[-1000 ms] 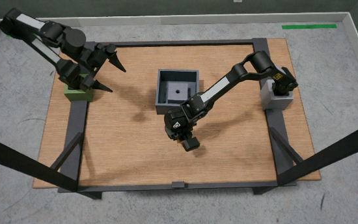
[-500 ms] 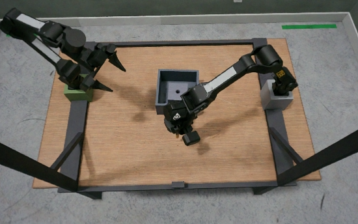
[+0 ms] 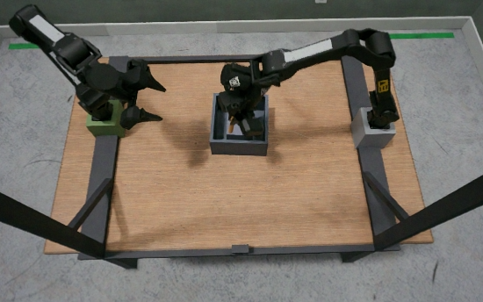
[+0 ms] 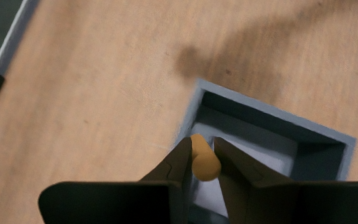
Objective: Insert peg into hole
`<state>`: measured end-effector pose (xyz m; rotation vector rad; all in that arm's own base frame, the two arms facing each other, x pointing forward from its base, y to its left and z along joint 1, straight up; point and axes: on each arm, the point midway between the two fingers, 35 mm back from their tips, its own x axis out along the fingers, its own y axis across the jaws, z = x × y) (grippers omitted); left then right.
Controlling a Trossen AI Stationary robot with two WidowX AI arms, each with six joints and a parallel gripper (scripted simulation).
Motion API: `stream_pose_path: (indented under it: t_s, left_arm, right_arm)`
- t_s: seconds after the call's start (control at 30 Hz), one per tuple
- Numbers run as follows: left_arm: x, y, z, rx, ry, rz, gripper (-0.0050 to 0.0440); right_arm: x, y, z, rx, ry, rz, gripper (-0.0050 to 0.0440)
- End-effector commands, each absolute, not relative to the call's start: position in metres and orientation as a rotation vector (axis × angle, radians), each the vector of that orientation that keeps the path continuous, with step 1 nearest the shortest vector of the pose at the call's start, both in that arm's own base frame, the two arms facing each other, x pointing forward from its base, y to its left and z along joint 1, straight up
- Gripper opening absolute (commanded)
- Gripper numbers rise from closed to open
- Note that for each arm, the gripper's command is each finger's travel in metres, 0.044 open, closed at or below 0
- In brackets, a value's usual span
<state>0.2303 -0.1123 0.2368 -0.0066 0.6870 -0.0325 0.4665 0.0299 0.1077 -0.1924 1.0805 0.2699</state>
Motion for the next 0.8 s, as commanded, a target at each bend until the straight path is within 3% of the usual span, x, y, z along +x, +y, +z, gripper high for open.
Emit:
stream_pose_path:
  t_s: [0.0,0.3,0.77]
  left_arm:
    - [0.232,-0.112,0.246,-0.070,0.668,0.128,0.0440]
    - [0.231,-0.111,0.254,-0.099,0.601,0.249,0.0440]
    - [0.231,-0.111,0.252,-0.098,0.605,0.249,0.0440]
  right_arm:
    - [0.466,-0.004,0.103,-0.216,1.102,0.295,0.0027]
    - [0.455,-0.037,0.080,-0.267,1.172,0.365,0.0027]
    - [0.449,-0.036,0.055,-0.266,1.193,0.372,0.0027]
